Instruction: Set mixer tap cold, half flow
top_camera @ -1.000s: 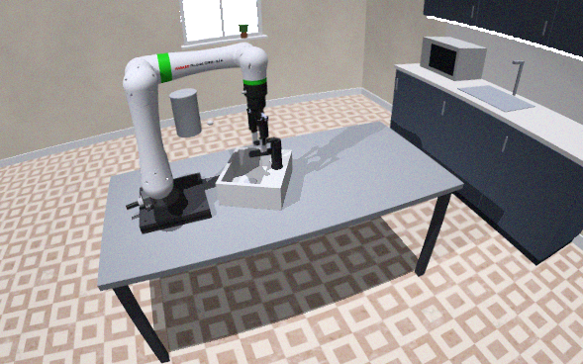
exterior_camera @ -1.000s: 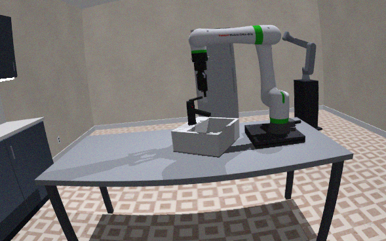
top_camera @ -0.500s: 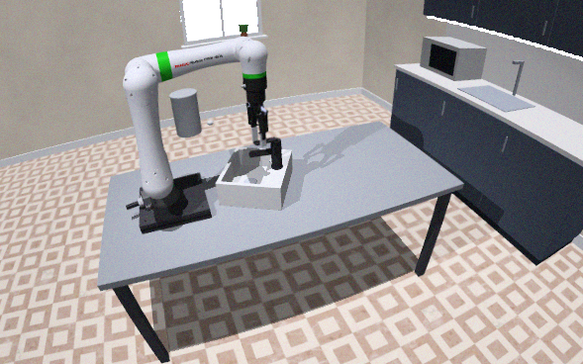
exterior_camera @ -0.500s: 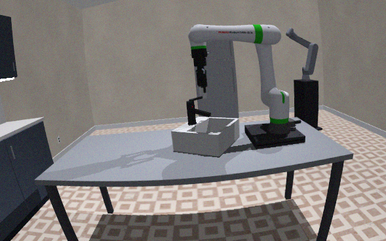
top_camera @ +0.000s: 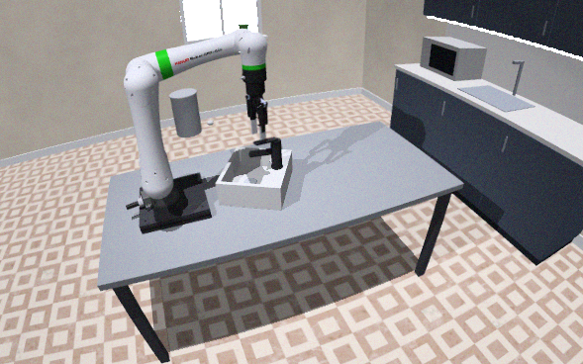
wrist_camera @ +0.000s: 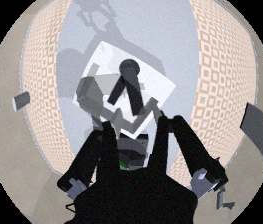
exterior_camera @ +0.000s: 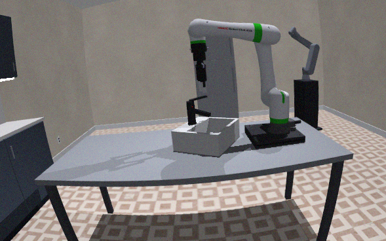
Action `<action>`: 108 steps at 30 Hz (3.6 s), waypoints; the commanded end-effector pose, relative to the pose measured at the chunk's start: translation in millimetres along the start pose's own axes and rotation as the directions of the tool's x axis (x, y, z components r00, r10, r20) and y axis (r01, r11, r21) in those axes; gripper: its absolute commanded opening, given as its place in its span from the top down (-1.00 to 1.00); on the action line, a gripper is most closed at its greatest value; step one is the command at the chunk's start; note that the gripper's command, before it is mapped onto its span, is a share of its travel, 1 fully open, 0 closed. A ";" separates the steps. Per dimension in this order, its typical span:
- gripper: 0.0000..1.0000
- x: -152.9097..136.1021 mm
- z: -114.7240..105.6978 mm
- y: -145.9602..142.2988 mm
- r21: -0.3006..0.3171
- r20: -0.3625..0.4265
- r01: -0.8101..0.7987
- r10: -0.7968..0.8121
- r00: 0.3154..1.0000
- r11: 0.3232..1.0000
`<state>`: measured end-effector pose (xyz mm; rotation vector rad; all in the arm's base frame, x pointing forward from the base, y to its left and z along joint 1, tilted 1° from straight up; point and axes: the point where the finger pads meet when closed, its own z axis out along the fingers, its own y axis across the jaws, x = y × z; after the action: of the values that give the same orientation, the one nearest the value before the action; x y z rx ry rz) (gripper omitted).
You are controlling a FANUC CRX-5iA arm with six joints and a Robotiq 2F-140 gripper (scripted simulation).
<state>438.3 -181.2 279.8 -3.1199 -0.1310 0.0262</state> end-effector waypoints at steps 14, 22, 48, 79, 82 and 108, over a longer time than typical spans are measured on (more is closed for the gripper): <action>1.00 0.1 -9.6 0.0 0.000 0.000 0.000 0.000 1.000 1.000; 1.00 0.1 -9.6 0.0 0.000 0.000 0.000 0.000 1.000 1.000; 1.00 0.1 -9.6 0.0 0.000 0.000 0.000 0.000 1.000 1.000; 1.00 0.4 -25.9 0.2 0.011 0.005 -0.909 0.909 0.417 0.417; 1.00 0.3 -29.1 0.3 0.013 0.009 -0.960 0.960 0.280 0.280; 1.00 0.0 -42.0 0.3 -0.002 0.032 -0.584 0.584 -0.811 -0.812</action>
<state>439.0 -182.4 321.2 -1.4052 2.7716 0.0688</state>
